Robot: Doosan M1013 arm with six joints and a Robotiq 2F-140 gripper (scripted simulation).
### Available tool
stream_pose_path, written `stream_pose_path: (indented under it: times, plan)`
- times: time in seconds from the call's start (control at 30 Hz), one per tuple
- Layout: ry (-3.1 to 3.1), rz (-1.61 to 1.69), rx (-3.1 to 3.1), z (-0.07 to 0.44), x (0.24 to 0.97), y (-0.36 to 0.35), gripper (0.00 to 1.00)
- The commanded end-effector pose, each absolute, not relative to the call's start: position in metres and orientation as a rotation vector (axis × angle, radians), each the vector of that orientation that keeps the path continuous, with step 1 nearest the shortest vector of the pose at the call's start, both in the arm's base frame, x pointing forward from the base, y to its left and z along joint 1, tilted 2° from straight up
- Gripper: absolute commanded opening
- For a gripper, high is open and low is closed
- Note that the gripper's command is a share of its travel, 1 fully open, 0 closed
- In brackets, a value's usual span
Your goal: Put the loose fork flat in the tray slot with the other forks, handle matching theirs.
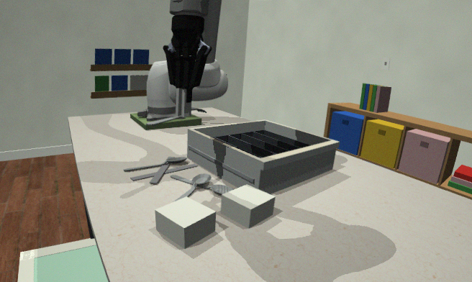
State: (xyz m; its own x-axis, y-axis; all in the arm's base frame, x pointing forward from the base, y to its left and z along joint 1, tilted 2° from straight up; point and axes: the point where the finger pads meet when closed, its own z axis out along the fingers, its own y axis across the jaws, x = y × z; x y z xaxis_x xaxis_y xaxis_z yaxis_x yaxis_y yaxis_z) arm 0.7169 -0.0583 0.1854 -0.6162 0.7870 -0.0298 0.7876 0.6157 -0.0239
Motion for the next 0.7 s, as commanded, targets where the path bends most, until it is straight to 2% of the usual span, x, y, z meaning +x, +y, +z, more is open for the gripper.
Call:
stream_pose_path:
  times: [0.0,0.03,0.27,0.67]
  plan:
    - [2.809,-0.053,1.369,0.184,0.713,-0.024,0.01]
    - [2.809,-0.053,1.369,0.183,0.707,0.008,0.01]
    - [2.809,-0.054,1.369,0.179,0.680,0.105,0.01]
    - [2.801,-0.053,1.384,0.179,0.680,0.105,0.01]
